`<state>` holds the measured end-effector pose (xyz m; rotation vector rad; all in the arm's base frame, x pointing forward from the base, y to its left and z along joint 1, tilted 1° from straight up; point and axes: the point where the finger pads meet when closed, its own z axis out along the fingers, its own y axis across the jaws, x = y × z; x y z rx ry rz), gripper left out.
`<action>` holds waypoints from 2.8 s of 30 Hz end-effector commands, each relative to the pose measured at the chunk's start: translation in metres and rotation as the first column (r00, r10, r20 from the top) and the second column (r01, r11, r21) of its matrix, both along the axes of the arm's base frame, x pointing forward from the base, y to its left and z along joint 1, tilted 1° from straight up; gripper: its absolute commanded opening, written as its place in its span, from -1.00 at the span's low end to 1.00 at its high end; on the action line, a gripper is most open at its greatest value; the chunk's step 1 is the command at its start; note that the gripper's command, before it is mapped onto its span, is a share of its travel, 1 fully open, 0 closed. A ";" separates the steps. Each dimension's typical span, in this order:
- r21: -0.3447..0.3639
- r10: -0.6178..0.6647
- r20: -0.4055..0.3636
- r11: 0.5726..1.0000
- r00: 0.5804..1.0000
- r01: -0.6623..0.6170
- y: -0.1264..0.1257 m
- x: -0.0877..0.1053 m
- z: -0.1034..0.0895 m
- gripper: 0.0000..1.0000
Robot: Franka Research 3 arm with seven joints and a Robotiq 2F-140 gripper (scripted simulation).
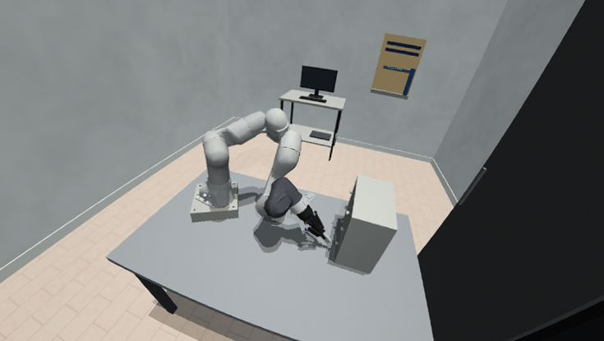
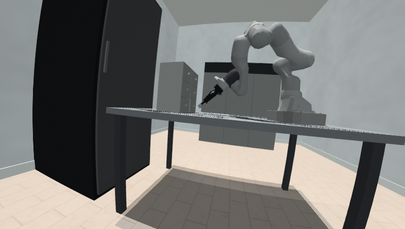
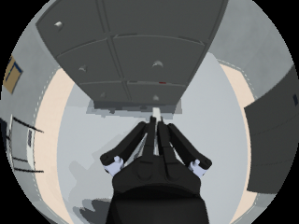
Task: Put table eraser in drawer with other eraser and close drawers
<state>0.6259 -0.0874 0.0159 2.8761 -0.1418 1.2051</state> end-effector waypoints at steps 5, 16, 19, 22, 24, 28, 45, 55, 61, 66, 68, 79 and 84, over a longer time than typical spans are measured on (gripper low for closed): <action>-0.005 0.016 0.012 1.000 1.000 -0.016 0.004 -0.024 0.004 -1.00; -0.005 0.016 0.012 1.000 1.000 -0.016 0.005 -0.043 0.034 -1.00; -0.005 0.016 0.012 1.000 1.000 -0.016 0.006 -0.060 0.061 -1.00; -0.005 0.016 0.012 1.000 1.000 -0.016 0.007 -0.071 0.079 -1.00; -0.005 0.016 0.012 1.000 1.000 -0.016 0.007 -0.075 0.085 -1.00; -0.005 0.016 0.012 1.000 1.000 -0.016 0.007 -0.076 0.087 -1.00; 0.002 0.022 0.013 1.000 1.000 -0.022 0.010 -0.074 0.088 -1.00; 0.024 0.041 0.014 0.999 0.999 -0.042 0.019 -0.069 0.091 -1.00; 0.041 0.057 0.014 0.998 0.998 -0.057 0.026 -0.066 0.094 -1.00; 0.041 0.057 0.014 0.998 0.998 -0.057 0.026 -0.066 0.094 -1.00; 0.041 0.057 0.014 0.998 0.998 -0.057 0.026 -0.066 0.094 -1.00; 0.062 0.076 0.013 0.995 0.997 -0.077 0.034 -0.062 0.098 -1.00; 0.087 0.099 0.009 0.991 0.995 -0.099 0.044 -0.059 0.102 -1.00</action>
